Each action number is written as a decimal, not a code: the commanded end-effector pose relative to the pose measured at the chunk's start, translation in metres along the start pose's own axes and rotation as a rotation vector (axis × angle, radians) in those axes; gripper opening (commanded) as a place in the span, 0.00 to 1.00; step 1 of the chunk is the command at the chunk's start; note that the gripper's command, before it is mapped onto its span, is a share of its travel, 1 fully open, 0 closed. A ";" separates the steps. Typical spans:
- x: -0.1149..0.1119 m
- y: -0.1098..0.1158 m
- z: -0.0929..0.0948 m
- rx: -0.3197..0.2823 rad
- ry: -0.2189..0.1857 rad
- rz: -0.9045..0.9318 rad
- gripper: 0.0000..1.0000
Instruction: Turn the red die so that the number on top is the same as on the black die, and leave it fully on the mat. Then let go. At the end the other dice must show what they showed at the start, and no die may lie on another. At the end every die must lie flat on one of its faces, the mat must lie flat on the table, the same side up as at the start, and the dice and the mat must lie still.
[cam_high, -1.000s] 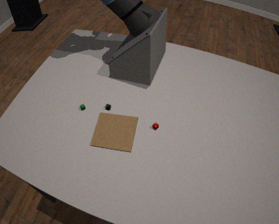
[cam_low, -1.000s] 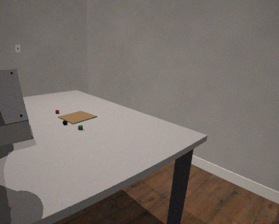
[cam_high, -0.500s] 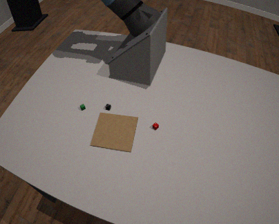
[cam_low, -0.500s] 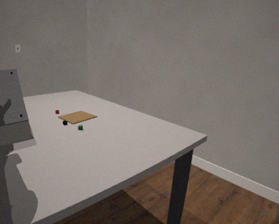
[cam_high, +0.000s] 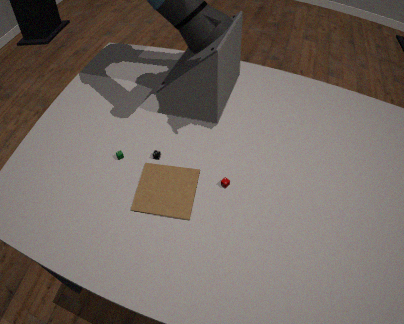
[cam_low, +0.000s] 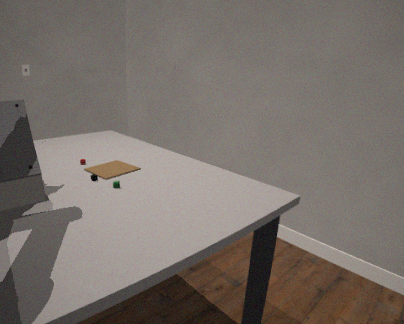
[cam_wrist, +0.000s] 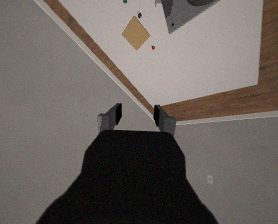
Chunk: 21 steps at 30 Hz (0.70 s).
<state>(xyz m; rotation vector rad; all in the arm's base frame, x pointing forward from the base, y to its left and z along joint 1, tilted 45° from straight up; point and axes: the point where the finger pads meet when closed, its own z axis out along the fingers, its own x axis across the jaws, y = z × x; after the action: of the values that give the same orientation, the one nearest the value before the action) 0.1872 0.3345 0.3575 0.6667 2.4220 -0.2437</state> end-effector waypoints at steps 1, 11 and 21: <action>-0.022 0.002 0.045 0.081 0.073 0.075 1.00; -0.060 -0.010 0.120 0.203 0.203 0.237 1.00; -0.097 -0.036 0.191 0.287 0.332 0.417 1.00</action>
<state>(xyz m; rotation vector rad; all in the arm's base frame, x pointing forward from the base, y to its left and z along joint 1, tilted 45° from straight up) 0.3073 0.2323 0.2810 1.2721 2.4953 -0.3463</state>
